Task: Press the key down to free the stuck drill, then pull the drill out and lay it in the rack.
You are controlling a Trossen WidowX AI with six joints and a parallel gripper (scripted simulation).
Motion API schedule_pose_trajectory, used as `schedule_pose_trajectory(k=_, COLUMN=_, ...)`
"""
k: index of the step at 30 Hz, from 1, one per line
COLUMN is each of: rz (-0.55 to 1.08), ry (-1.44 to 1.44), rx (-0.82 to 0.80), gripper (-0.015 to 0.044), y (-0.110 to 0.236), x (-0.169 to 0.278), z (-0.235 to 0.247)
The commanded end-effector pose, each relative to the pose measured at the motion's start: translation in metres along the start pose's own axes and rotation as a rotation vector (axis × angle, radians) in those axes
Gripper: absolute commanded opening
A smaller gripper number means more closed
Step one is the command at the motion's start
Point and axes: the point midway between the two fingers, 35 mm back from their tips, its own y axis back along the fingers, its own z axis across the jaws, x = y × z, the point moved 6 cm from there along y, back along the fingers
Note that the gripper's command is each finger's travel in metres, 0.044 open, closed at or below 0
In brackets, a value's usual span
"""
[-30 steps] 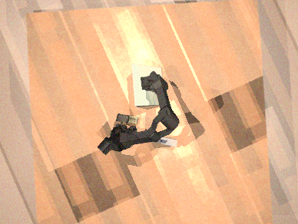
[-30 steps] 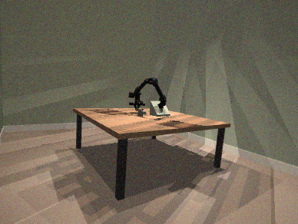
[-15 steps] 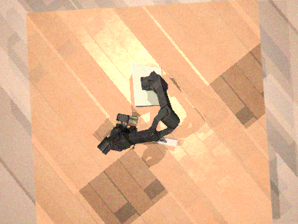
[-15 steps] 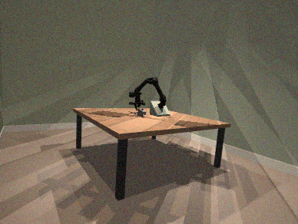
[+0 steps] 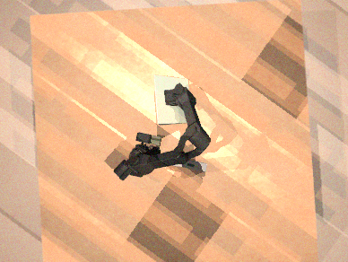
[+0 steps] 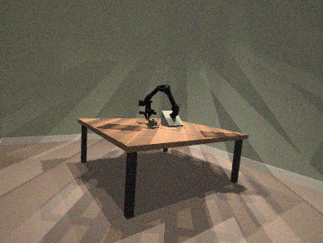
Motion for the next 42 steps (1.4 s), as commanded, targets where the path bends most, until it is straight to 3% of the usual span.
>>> schedule_pose_trajectory(k=1, rz=0.003, ry=0.007, rx=0.004, gripper=0.0000, y=0.003, x=0.000, z=0.000)
schedule_pose_trajectory(k=42, rz=0.004, ry=0.007, rx=0.004, gripper=0.0000, y=0.017, x=-0.001, z=0.001)
